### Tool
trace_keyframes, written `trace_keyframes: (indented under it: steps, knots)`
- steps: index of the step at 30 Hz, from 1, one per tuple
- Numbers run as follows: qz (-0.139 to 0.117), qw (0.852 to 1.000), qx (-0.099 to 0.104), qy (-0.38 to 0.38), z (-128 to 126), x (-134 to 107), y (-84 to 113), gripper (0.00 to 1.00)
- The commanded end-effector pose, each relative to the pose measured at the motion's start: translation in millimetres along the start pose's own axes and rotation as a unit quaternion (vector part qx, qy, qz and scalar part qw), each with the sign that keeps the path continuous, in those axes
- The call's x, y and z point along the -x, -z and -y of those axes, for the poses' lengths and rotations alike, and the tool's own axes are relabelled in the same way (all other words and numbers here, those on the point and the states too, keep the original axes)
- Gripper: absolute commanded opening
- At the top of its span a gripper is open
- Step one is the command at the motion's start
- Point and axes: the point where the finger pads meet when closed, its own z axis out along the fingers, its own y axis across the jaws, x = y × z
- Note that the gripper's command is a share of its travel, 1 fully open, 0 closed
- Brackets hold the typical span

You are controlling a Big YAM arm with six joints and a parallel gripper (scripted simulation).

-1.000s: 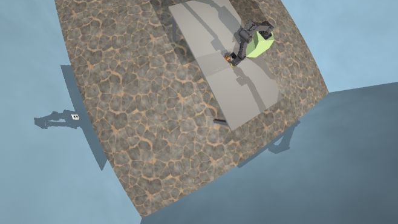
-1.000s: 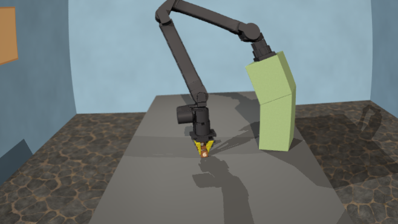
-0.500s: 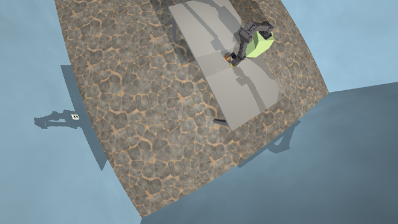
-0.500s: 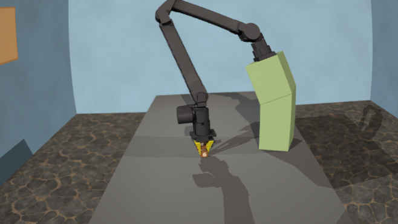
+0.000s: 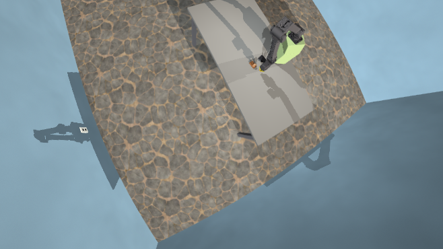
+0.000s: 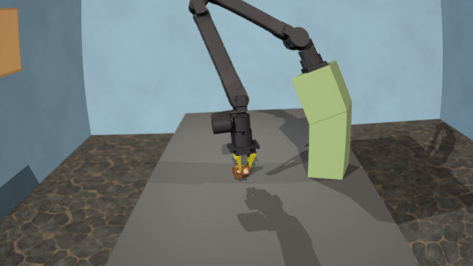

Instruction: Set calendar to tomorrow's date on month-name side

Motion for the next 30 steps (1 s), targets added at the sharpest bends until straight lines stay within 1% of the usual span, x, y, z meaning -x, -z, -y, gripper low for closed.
trace_keyframes:
  steps: [1, 2, 6, 9, 11, 12, 13, 20, 21, 22, 23, 24, 26, 27, 28, 29, 30]
  knots:
    - [-0.002, 1.0, 0.01, -0.001, -9.3, -6.3, 28.4, 0.26]
    - [-0.002, 1.0, 0.01, -0.001, -9.3, -6.3, 28.4, 0.26]
    - [-0.002, 1.0, 0.011, -0.001, -9.6, -6.3, 50.8, 0.26]
    - [-0.003, 1.0, 0.011, -0.001, -9.7, -6.3, 58.7, 0.26]
    - [-0.003, 1.0, 0.011, -0.001, -9.8, -6.4, 60.0, 0.26]
    - [-0.002, 1.0, 0.002, 0.001, -3.1, -7.3, 54.5, 0.26]
    - [-0.002, 1.0, 0.0, -0.001, -3.2, -6.9, 50.7, 0.26]
    - [-0.002, 1.0, 0.001, -0.001, -4.8, -6.6, 51.3, 0.26]
    - [-0.001, 1.0, 0.002, -0.006, -5.6, -2.9, 51.5, 0.26]
    - [-0.001, 1.0, 0.009, -0.004, -11.6, 6.3, 56.2, 0.26]
    - [-0.002, 1.0, 0.007, -0.005, -9.4, 15.0, 58.4, 0.26]
    - [-0.002, 1.0, 0.007, -0.008, -9.4, 27.9, 59.0, 0.26]
    - [-0.003, 1.0, 0.006, -0.014, -7.5, 63.1, 61.3, 0.26]
    - [-0.003, 1.0, 0.006, -0.014, -7.5, 63.1, 61.3, 0.26]
    - [-0.003, 1.0, 0.007, -0.018, -5.3, 81.6, 63.0, 0.26]
    - [-0.002, 1.0, 0.012, -0.019, -12.4, 83.1, 62.4, 0.26]
    - [-0.001, 1.0, 0.012, -0.021, -8.1, 99.6, 64.3, 0.26]
